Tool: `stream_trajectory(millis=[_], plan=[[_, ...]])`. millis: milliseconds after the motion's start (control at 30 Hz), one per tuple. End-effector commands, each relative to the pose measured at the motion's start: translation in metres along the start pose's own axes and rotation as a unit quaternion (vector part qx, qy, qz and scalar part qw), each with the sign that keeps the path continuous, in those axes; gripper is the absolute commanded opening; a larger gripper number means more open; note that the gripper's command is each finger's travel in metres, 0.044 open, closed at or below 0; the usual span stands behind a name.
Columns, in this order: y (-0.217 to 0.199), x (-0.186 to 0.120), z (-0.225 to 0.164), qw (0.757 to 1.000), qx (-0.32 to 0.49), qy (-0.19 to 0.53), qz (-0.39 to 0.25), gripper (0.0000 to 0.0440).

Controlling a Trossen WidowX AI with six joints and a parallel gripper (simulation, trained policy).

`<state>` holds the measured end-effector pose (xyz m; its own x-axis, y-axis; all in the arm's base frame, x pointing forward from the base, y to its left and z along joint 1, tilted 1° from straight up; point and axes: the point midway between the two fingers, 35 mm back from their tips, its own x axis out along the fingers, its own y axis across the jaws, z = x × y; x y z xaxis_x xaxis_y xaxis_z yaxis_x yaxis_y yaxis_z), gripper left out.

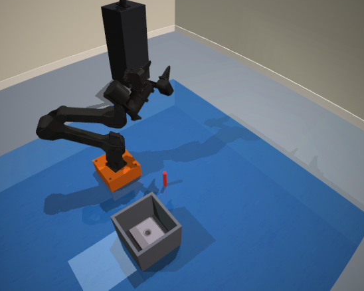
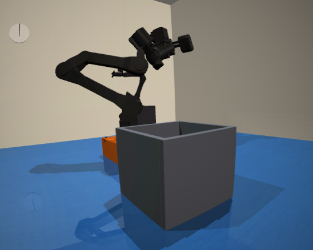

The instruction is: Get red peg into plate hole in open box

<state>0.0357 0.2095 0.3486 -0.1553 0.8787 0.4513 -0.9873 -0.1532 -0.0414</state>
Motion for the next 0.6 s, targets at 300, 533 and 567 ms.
stream_trajectory(millis=[300,533,567], plan=[[-0.053,0.004,-0.008,0.985,0.112,0.059,-0.118,0.044],[-0.086,-0.002,-0.015,0.956,0.191,0.088,-0.203,0.044],[-0.09,-0.004,-0.016,0.951,0.202,0.092,-0.215,0.044]])
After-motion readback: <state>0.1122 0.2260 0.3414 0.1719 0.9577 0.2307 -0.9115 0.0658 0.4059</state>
